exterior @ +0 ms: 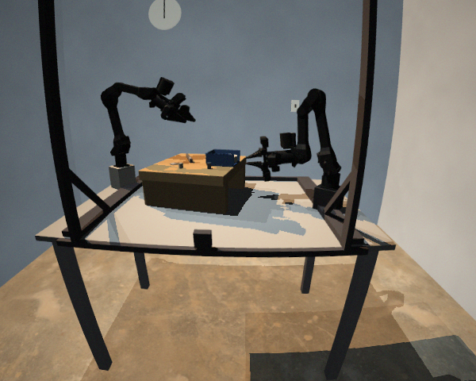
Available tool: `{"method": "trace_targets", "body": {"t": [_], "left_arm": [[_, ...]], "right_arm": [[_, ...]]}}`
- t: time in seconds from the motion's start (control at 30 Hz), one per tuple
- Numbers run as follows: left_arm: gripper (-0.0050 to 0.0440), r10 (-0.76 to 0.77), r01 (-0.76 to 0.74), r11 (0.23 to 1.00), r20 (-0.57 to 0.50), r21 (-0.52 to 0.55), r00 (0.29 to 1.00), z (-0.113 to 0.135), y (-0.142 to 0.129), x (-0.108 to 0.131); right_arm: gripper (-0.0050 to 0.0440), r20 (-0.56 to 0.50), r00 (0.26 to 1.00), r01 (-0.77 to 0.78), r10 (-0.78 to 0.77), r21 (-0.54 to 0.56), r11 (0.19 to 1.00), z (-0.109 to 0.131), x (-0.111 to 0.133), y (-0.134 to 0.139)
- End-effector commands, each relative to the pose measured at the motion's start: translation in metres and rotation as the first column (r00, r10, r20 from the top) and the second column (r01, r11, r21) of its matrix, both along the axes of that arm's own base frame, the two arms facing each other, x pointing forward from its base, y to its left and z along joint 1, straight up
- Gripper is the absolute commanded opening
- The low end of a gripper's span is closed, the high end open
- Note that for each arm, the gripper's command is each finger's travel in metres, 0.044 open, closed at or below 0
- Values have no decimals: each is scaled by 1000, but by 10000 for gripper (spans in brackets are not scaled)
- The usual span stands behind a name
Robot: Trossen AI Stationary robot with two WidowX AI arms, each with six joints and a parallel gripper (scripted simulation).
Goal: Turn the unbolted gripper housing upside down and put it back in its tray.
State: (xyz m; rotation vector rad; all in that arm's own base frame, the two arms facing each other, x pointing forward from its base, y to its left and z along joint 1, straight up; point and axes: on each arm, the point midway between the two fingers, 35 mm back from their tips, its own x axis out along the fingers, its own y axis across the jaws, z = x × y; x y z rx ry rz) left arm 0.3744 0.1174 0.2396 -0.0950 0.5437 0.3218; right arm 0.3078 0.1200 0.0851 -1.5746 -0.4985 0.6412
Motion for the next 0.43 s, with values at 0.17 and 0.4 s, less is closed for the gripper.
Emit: {"method": "trace_targets", "body": {"t": [0.17, 0.4], "left_arm": [[435, -5, 5, 1000, 22, 11, 1000, 9, 0, 0], [435, -5, 5, 1000, 22, 11, 1000, 9, 0, 0]], "right_arm": [[213, 20, 1000, -3, 3, -1, 1000, 5, 0, 0], [213, 20, 1000, -3, 3, -1, 1000, 5, 0, 0]]}}
